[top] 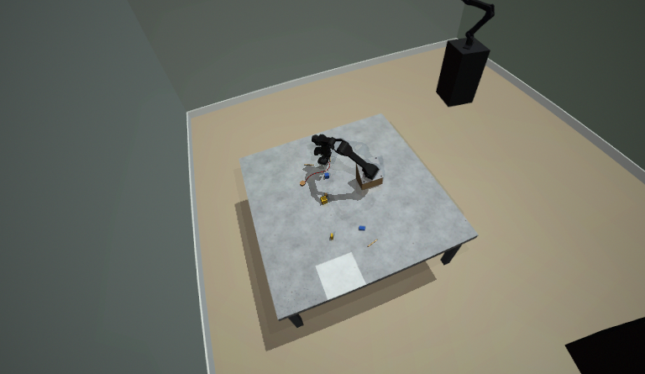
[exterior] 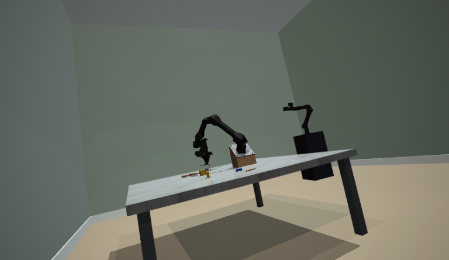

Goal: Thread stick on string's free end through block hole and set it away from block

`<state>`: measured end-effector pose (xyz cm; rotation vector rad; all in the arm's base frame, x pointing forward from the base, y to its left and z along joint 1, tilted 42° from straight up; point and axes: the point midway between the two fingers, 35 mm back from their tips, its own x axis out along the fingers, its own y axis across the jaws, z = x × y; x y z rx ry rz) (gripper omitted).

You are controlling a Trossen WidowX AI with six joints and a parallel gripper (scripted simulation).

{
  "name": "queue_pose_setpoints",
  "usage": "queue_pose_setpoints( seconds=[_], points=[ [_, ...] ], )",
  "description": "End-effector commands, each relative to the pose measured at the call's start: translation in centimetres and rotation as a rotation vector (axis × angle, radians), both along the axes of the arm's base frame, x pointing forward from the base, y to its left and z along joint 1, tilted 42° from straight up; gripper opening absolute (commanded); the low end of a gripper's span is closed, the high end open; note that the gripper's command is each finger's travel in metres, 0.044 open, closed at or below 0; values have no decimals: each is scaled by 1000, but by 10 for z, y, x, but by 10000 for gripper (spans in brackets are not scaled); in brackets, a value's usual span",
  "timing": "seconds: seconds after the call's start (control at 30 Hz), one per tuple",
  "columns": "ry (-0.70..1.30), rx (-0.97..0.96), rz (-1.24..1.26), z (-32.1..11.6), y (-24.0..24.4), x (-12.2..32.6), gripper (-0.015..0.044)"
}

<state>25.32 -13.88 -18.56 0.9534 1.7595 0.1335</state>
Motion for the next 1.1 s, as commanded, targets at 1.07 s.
queue_pose_setpoints(
  seconds=[1.07],
  points=[
    [-867,124,987,-6,-4,31,0]
  ],
)
